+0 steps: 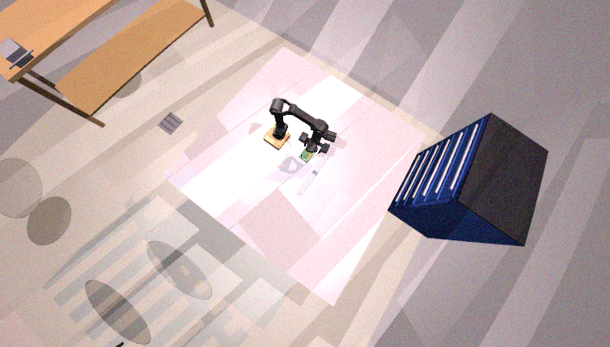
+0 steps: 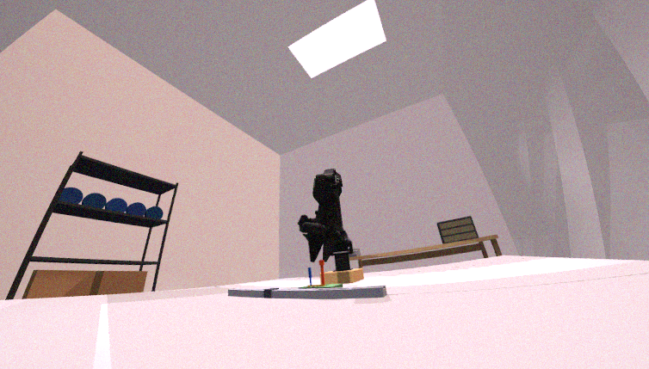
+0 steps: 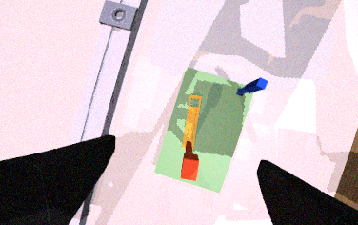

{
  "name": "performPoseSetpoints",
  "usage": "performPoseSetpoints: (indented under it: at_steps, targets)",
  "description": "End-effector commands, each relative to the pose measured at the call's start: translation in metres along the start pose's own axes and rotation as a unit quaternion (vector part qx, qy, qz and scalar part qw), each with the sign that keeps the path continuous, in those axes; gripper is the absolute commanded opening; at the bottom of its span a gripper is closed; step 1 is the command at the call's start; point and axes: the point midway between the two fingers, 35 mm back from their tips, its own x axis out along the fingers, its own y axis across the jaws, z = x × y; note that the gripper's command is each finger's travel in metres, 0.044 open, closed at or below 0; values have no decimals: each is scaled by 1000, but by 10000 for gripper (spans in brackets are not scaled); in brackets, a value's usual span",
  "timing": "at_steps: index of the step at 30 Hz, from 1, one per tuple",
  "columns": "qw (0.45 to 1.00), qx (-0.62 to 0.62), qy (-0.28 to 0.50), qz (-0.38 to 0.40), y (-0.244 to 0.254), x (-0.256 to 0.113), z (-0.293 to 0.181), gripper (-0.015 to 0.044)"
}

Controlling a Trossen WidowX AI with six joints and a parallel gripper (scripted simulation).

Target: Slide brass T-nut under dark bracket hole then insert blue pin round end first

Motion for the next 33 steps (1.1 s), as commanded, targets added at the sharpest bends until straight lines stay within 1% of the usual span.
performPoseSetpoints:
  at_steps: [1, 20, 33]
  targets:
    - [1000, -4, -3, -5, -1, 8, -1, 440]
    - [1000, -4, -3, -5, -3, 35, -8, 440]
    - [1000, -4, -3, -5, -3, 35, -8, 99]
